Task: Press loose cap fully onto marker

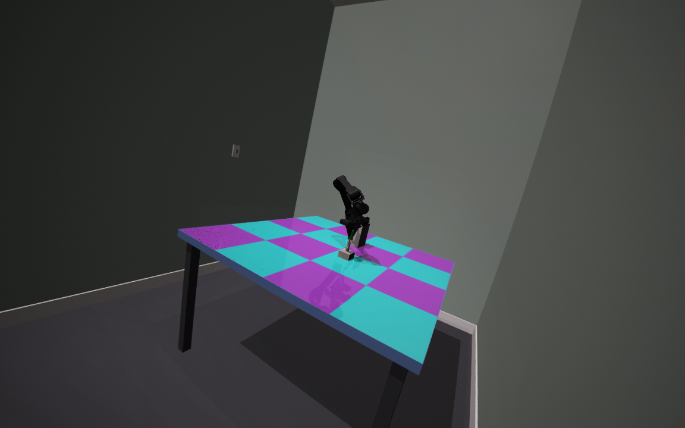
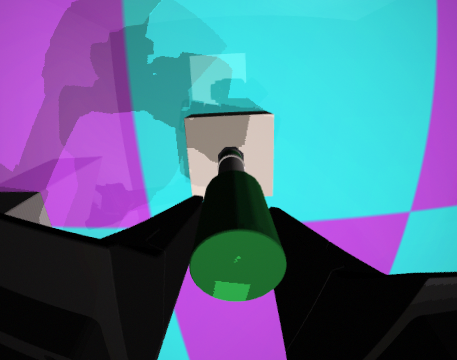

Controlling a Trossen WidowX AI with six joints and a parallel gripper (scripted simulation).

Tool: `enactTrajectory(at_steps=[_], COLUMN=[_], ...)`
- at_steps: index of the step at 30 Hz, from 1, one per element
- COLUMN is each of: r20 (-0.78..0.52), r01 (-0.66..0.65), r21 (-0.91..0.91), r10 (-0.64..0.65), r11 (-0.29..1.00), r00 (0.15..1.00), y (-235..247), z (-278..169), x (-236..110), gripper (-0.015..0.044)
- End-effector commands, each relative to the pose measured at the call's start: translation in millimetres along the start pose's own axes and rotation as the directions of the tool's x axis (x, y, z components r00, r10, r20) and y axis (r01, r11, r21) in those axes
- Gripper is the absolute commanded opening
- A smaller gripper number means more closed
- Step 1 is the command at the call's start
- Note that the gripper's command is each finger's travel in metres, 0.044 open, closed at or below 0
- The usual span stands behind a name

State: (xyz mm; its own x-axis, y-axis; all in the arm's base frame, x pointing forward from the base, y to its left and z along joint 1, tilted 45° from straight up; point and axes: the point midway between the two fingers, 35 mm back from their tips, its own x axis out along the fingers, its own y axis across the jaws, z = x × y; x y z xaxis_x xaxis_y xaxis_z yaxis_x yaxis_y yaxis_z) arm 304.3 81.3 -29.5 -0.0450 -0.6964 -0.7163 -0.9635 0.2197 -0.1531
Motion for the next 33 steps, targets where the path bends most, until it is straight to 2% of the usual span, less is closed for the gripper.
enactTrajectory(at_steps=[1,33], r20=[-0.003,-0.005], r01=[0.001,0.002], r21=[-0.003,-0.003], r10=[-0.001,-0.002], r11=[1.0,1.0], r00=[1.0,1.0], y=[-0.2,0.2], z=[-0.3,-1.5], x=[6.3,52.4], gripper=[0.0,0.0])
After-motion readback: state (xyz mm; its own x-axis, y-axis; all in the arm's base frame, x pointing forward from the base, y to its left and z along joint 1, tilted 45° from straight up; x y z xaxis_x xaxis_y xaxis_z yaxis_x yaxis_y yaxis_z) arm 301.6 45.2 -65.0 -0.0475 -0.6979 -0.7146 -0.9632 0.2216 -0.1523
